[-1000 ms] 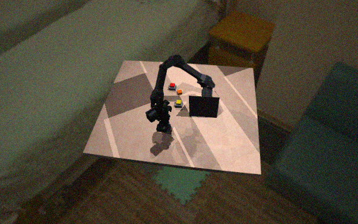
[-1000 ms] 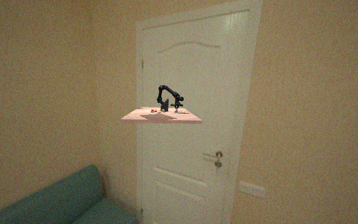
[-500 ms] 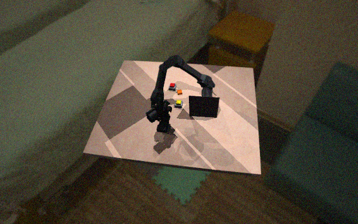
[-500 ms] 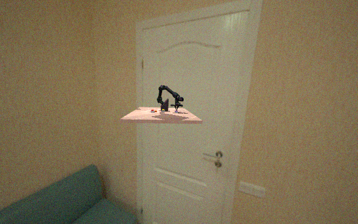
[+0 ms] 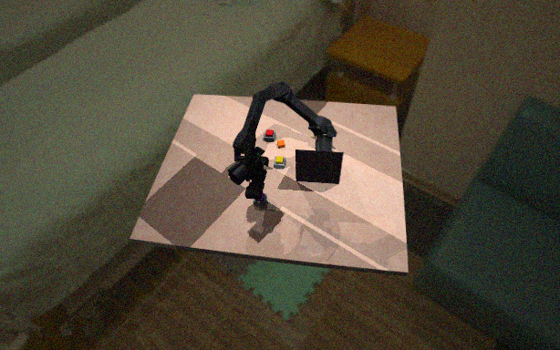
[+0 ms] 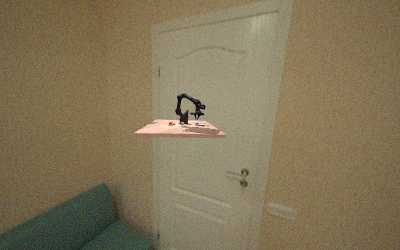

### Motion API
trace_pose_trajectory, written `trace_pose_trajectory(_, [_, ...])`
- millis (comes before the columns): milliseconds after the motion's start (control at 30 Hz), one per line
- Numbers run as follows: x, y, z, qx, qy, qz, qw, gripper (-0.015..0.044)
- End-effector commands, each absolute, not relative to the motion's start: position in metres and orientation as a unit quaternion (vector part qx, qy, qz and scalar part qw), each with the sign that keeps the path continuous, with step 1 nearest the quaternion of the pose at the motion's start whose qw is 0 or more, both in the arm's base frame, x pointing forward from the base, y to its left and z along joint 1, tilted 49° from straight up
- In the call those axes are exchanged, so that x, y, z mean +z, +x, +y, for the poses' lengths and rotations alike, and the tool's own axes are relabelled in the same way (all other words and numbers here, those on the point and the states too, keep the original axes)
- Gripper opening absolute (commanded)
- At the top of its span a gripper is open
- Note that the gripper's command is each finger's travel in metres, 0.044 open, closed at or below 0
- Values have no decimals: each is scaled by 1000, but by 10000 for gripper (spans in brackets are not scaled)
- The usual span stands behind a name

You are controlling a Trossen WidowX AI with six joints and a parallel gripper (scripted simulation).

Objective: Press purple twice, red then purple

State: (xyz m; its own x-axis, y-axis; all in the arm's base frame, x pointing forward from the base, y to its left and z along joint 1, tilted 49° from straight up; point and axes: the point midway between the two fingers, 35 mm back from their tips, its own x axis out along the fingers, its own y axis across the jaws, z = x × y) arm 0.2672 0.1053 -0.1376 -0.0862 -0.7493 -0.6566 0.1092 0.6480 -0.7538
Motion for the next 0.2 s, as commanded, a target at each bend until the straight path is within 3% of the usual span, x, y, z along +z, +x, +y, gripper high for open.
trace_pose_trajectory(0, [-110, 268, 138, -334, -239, 649, 640, 178])
trace_pose_trajectory(133, [-110, 268, 138, -334, -239, 649, 640, 282])
trace_pose_trajectory(167, [-110, 268, 138, -334, -239, 649, 640, 282])
